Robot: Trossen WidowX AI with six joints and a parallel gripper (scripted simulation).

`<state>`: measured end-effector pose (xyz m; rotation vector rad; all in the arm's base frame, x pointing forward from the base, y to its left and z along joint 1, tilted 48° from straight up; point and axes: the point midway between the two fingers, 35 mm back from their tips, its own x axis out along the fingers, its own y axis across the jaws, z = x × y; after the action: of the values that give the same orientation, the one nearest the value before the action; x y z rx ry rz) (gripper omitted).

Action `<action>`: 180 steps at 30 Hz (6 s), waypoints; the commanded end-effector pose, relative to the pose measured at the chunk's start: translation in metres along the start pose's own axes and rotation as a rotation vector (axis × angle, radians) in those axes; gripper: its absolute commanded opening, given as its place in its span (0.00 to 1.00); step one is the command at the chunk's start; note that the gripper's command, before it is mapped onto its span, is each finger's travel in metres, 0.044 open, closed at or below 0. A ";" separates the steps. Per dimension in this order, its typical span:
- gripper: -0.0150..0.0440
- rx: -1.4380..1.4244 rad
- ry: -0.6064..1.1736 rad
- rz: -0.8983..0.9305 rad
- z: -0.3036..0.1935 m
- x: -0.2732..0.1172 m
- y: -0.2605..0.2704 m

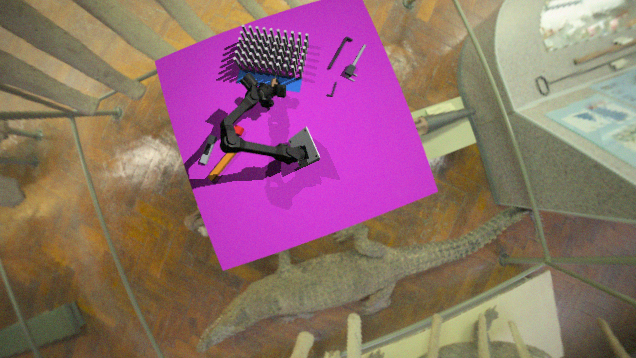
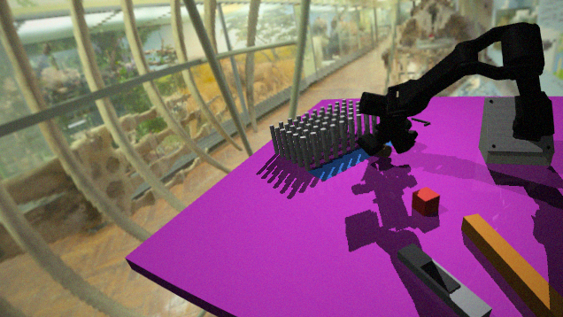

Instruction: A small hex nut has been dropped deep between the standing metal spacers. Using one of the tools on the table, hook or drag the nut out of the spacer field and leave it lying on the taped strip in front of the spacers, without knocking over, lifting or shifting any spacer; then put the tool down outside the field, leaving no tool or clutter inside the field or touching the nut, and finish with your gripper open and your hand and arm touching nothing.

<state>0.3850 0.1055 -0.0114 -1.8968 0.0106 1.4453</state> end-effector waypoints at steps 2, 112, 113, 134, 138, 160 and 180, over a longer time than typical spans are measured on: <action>0.25 0.004 0.006 0.003 0.002 -0.002 0.001; 0.25 0.007 0.003 0.005 0.060 -0.040 0.001; 0.25 0.007 0.003 0.005 0.061 -0.041 0.001; 0.25 0.008 0.002 0.005 0.071 -0.047 0.001; 0.25 0.008 0.002 0.004 0.073 -0.049 0.001; 0.25 0.008 0.002 0.004 0.083 -0.056 0.001; 0.25 0.008 0.002 0.004 0.093 -0.062 0.001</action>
<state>0.2866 0.1313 0.0313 -1.8907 0.0100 1.4469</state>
